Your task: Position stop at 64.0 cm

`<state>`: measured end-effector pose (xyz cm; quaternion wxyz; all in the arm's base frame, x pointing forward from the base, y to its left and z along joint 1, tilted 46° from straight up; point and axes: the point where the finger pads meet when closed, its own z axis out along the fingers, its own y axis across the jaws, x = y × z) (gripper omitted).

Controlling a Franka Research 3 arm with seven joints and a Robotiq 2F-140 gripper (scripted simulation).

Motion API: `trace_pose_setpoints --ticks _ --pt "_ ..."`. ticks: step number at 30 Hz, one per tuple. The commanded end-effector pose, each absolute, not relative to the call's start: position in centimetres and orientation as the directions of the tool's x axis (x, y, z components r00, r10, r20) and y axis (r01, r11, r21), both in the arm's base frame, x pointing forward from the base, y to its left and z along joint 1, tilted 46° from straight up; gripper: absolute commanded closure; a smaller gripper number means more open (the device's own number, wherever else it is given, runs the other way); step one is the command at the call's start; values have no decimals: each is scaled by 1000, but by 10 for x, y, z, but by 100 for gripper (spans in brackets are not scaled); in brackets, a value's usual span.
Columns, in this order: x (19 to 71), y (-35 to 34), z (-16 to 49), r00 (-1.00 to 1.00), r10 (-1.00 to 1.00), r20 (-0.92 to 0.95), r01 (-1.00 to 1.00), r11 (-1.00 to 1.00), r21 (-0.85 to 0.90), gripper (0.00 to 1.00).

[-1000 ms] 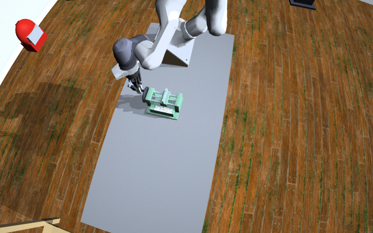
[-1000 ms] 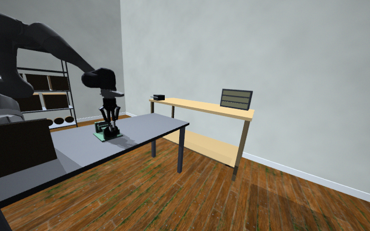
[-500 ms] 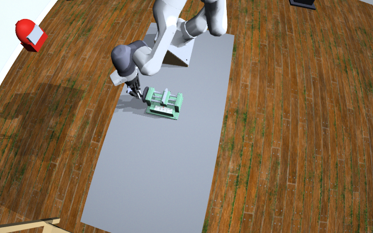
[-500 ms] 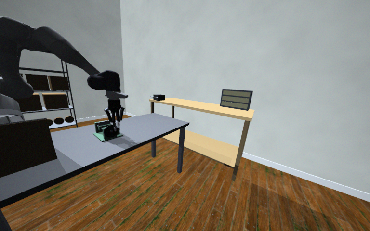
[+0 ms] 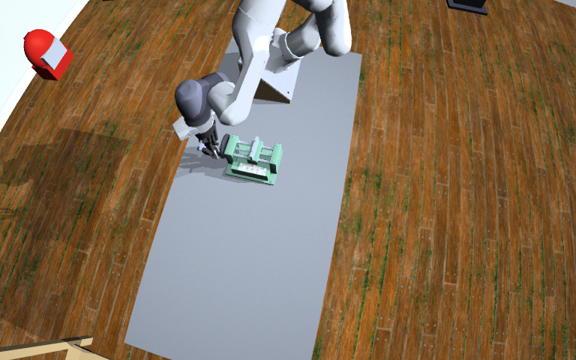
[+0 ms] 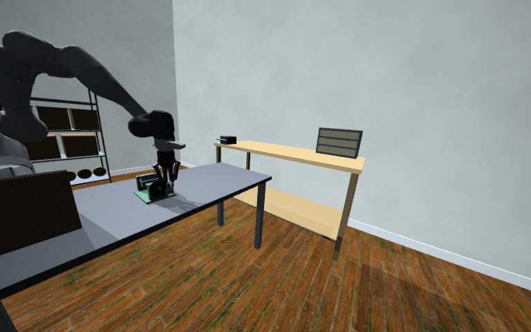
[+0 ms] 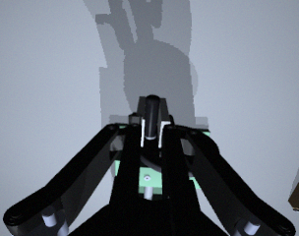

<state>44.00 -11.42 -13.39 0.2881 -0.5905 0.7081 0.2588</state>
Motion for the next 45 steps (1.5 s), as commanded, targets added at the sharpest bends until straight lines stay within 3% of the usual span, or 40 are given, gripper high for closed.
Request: trace_pose_setpoints --ticks 1,45 --pt "434 -105 -143 -138 -687 -713 -985 167 29 96" --pt "372 -118 -119 -138 -687 -713 -985 167 29 96"
